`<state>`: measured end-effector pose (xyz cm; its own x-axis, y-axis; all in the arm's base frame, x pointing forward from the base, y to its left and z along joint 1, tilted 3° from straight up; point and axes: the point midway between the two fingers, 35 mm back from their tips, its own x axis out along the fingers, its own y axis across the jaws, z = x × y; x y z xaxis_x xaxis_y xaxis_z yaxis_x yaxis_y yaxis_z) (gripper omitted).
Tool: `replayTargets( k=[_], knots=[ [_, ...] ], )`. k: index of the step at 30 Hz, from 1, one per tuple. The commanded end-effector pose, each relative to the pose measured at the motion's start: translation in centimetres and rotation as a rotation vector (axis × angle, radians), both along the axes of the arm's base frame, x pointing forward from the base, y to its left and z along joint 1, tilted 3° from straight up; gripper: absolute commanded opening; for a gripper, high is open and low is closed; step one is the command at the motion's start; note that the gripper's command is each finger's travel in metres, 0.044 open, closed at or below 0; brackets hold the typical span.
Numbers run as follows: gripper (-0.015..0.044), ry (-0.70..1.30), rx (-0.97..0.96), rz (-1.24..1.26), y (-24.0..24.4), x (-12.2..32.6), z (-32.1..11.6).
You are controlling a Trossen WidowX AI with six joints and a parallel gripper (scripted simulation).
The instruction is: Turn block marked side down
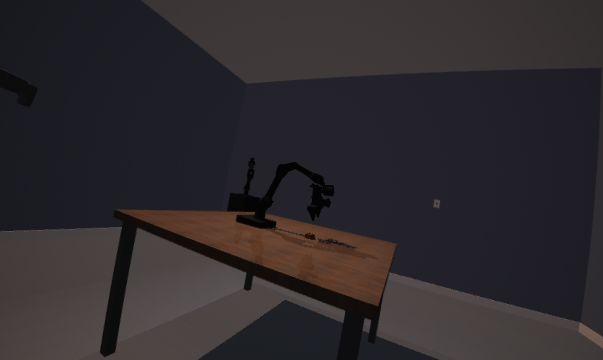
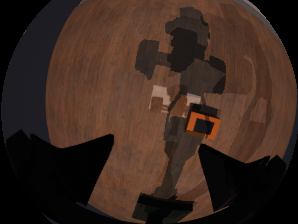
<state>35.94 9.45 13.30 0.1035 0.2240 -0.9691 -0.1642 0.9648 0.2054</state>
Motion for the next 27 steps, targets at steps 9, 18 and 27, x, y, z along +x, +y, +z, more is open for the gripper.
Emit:
replayTargets(
  k=[9, 18, 27],
  knots=[
    [0.0440, 0.034, -0.208, -0.087, -5.8, 1.5, -2.1],
    [0.0440, 0.034, -0.208, -0.087, -5.8, 1.8, -6.1],
    [0.0440, 0.034, -0.208, -0.087, -5.8, 2.0, -7.7]
  ],
)
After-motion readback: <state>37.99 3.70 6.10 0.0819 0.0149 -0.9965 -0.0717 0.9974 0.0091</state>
